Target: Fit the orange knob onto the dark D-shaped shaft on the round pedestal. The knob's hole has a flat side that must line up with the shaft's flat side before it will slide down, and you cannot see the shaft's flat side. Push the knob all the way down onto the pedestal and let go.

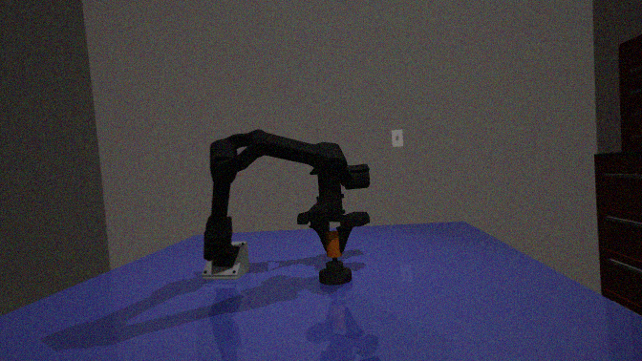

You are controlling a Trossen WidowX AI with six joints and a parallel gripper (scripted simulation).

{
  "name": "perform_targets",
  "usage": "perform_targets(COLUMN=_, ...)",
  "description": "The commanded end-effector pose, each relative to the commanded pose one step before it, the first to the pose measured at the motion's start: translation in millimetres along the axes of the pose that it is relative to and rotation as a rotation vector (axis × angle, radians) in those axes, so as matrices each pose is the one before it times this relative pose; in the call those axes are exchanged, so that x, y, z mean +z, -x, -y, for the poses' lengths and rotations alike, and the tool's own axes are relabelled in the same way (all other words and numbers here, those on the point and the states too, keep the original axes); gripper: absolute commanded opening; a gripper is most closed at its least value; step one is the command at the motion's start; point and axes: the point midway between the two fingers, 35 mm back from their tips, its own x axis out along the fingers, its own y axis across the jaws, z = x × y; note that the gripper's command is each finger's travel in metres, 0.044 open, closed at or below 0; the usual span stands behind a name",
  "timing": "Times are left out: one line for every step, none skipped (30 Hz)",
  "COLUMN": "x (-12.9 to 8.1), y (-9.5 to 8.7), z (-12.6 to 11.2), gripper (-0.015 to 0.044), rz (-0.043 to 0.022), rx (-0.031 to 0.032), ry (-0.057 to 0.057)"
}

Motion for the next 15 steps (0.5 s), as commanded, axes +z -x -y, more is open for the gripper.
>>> perform_targets(x=-0.69, y=-1.2, z=0.55, gripper=0.0, rz=-0.00089, rx=-0.00041, ry=-0.0153)
perform_targets(x=0.16, y=-0.17, z=0.19, gripper=0.0, rz=0.00001, rx=0.0, ry=0.0)
perform_targets(x=0.23, y=-0.2, z=0.21, gripper=0.0, rz=0.00001, rx=0.0, ry=0.0)
perform_targets(x=0.23, y=-0.28, z=0.16, gripper=0.0, rz=0.00002, rx=0.0, ry=0.0)
perform_targets(x=0.3, y=-0.38, z=0.14, gripper=0.0, rz=0.00002, rx=0.0, ry=0.0)
perform_targets(x=0.36, y=-0.44, z=0.13, gripper=0.0, rz=0.00003, rx=0.0, ry=0.0)
perform_targets(x=0.0, y=0.65, z=0.0, gripper=0.0, rz=-0.00002, rx=-0.00001, ry=0.0)
perform_targets(x=0.29, y=0.0, z=0.21, gripper=0.0, rz=0.00001, rx=-0.00001, ry=0.0)
perform_targets(x=0.0, y=0.0, z=0.0, gripper=0.0, rz=0.0, rx=0.0, ry=0.0)
perform_targets(x=0.0, y=0.0, z=0.0, gripper=0.0, rz=0.0, rx=0.0, ry=0.0)
perform_targets(x=0.0, y=0.0, z=0.0, gripper=0.0, rz=0.0, rx=0.0, ry=0.0)
perform_targets(x=0.0, y=0.0, z=0.0, gripper=0.0, rz=0.0, rx=0.0, ry=0.0)
perform_targets(x=0.37, y=1.02, z=0.04, gripper=0.0, rz=-0.00001, rx=-0.00002, ry=0.0)
perform_targets(x=0.75, y=1.46, z=0.01, gripper=0.0, rz=-0.00001, rx=-0.00004, ry=0.0)
perform_targets(x=0.42, y=0.5, z=-0.1, gripper=0.0, rz=0.0, rx=-0.00001, ry=0.0)
